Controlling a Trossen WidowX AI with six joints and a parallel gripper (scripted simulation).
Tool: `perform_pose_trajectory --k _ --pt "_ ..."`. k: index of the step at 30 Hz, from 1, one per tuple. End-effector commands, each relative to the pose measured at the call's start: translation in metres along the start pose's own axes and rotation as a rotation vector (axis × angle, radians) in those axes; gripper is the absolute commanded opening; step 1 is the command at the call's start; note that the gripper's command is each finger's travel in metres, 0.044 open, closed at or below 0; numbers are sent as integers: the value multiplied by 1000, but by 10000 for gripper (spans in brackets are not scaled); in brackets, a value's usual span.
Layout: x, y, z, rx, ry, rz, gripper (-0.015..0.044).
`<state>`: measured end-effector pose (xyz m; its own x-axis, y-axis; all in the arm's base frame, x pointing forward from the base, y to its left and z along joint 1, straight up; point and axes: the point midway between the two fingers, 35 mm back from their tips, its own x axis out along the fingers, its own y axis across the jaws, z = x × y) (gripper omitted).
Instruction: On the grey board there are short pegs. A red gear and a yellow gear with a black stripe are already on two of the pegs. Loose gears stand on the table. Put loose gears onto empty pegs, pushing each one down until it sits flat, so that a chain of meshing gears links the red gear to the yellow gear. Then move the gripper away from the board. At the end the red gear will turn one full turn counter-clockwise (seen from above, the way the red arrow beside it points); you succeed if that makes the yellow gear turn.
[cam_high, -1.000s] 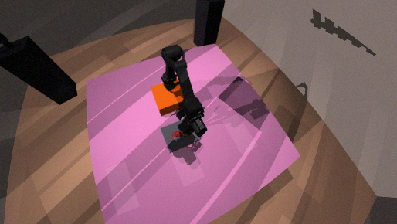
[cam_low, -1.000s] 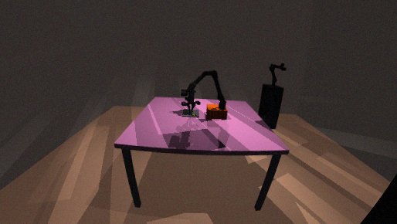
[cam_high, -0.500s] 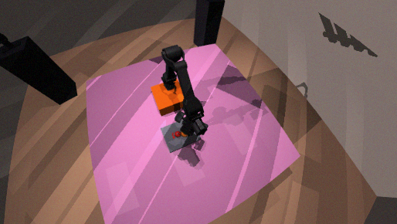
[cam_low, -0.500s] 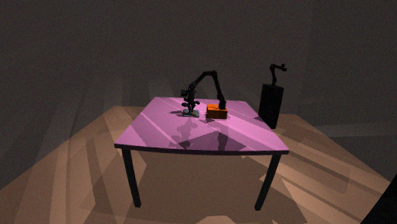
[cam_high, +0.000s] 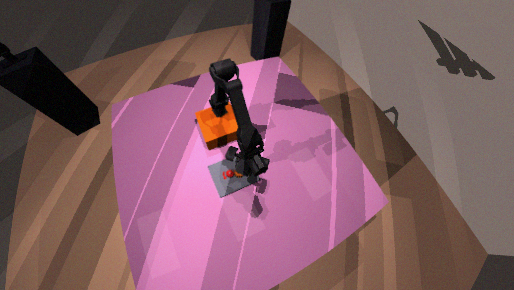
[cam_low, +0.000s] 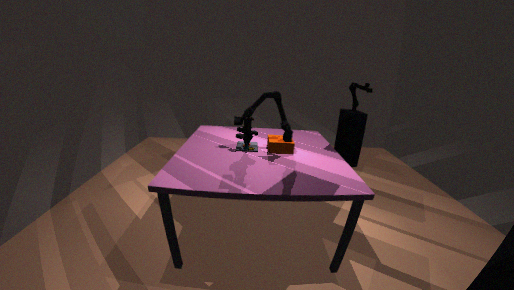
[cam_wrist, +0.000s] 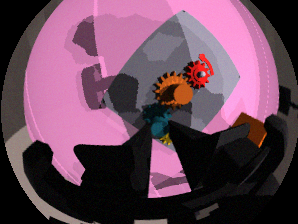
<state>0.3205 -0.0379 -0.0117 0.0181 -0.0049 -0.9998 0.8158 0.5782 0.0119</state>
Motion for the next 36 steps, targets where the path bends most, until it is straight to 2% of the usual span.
perform_pose_trajectory --k 1,5,10,13,14,18,24,36 --pt "-1 0 0 61 -2 -1 140" --pt "-12 1 1 109 -2 0 140" --pt "-47 0 0 191 -2 0 140" --pt "-49 0 0 195 -2 0 140" --pt "-45 2 1 172 -6 7 166" --pt "-90 -1 -2 172 -5 7 271" --pt "-93 -2 -2 172 -5 7 429" --pt "-93 -2 -2 172 -5 7 440"
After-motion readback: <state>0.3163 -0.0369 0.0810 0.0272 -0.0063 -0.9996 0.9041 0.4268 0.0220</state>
